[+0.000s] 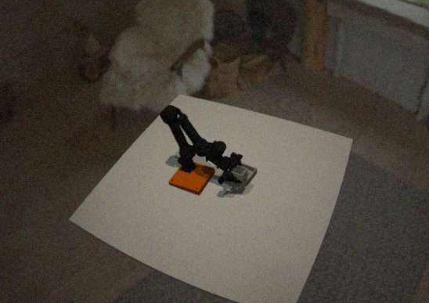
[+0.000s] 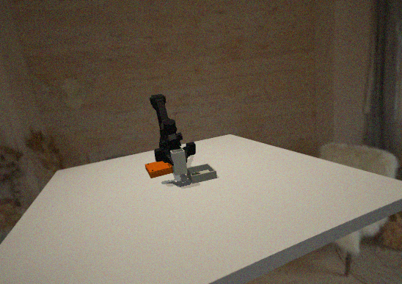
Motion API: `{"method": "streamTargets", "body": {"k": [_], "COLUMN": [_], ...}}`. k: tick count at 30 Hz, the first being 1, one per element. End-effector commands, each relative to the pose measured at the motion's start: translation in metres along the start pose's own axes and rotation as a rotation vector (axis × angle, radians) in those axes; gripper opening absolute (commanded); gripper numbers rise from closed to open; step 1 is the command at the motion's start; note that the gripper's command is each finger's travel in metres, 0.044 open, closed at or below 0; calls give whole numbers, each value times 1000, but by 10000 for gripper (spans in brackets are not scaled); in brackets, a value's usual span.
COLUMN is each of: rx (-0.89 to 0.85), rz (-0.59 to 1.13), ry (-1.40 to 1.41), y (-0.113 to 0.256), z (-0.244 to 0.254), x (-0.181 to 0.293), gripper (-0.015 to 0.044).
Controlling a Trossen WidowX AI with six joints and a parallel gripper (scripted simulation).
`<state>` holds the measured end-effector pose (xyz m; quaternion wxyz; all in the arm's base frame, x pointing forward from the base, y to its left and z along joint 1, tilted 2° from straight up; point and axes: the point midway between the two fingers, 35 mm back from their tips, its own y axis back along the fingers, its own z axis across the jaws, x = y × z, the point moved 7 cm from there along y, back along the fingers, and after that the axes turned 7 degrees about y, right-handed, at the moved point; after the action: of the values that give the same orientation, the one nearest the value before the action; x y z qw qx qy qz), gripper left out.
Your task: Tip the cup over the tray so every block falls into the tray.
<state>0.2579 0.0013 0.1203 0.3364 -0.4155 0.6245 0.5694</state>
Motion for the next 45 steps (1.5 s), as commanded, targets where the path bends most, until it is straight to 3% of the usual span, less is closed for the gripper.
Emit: {"method": "streamTargets", "body": {"k": [1,26,45], "rx": [-57,-334,-338], "rz": [-18,-50,17], "ry": [19,135,-262], "y": [1,18,17], "z": [15,90,91], "x": [-6,-17,-17], "gripper": [0,0,0]}}
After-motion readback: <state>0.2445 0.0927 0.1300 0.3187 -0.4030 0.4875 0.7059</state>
